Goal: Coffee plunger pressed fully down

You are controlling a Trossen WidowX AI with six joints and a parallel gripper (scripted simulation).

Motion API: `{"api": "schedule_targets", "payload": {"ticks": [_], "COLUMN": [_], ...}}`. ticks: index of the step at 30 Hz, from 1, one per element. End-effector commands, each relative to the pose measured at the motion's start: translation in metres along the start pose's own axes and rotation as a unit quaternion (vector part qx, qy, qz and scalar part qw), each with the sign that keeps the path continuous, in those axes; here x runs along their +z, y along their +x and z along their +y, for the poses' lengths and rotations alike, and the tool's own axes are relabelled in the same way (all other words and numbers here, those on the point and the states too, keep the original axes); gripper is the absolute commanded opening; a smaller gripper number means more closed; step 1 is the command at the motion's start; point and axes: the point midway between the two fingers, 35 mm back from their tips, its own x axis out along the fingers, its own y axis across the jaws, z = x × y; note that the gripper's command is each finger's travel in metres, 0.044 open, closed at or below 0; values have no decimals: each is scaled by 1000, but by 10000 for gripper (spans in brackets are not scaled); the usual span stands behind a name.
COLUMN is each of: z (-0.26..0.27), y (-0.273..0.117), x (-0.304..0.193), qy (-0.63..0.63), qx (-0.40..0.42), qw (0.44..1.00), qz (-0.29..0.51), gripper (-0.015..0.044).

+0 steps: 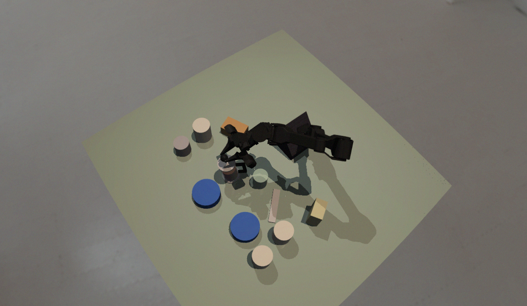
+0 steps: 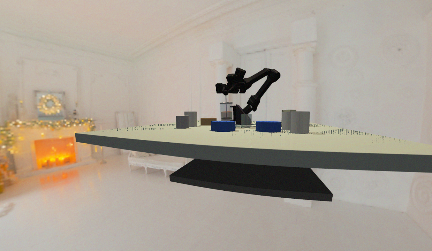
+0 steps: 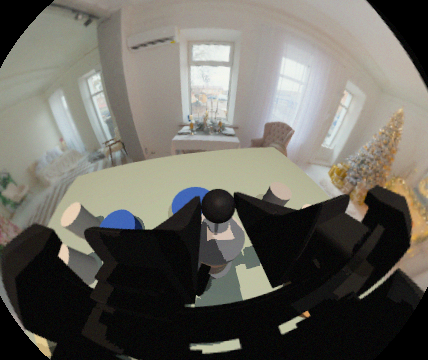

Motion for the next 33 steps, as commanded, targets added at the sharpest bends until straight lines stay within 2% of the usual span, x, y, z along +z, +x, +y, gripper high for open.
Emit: {"api": "schedule_targets", "payload": {"ticks": [1, 33], "z": [1, -2], "y": [10, 13], "x": [-26, -22], "qy": [23, 22], "qx": [6, 7], "qw": [999, 999], "qz": [37, 37], "gripper": [125, 125]}}
